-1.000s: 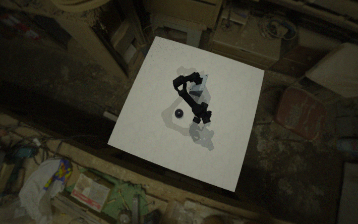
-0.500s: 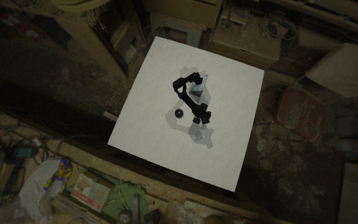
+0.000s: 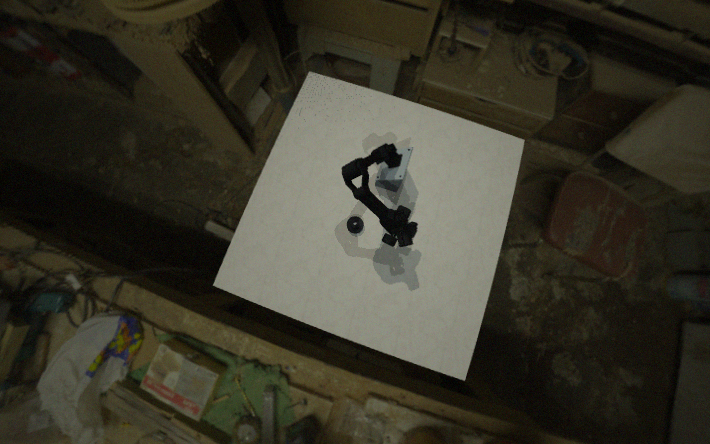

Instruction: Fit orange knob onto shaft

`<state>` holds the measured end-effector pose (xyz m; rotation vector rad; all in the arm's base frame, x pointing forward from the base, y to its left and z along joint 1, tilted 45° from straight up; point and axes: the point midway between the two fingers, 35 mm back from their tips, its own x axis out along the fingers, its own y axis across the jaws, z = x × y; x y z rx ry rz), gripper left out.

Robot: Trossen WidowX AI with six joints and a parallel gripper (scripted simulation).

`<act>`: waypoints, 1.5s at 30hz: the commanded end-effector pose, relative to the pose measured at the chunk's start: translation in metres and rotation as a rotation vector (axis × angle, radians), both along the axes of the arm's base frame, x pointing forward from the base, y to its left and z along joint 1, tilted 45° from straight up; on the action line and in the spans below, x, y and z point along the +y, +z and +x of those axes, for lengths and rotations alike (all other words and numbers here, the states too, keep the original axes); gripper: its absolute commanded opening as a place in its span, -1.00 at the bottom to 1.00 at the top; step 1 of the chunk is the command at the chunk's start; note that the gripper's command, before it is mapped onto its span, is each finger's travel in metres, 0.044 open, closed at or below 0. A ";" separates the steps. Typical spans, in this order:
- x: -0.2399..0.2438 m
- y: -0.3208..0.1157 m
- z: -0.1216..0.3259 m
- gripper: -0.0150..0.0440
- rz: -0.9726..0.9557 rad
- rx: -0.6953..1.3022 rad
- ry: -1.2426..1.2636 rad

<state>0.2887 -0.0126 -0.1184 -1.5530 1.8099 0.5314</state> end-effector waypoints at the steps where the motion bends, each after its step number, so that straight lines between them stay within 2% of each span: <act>1: -0.007 -0.007 -0.004 1.00 -0.008 0.014 0.002; 9: -0.014 -0.014 -0.006 1.00 -0.009 0.014 0.001; 17: -0.014 -0.014 -0.006 0.32 -0.009 0.014 0.001; 26: -0.014 -0.014 -0.006 0.32 -0.009 0.014 0.001; 35: -0.014 -0.014 -0.006 0.12 -0.009 0.014 0.001; 45: -0.004 -0.005 -0.005 0.12 -0.008 0.013 0.001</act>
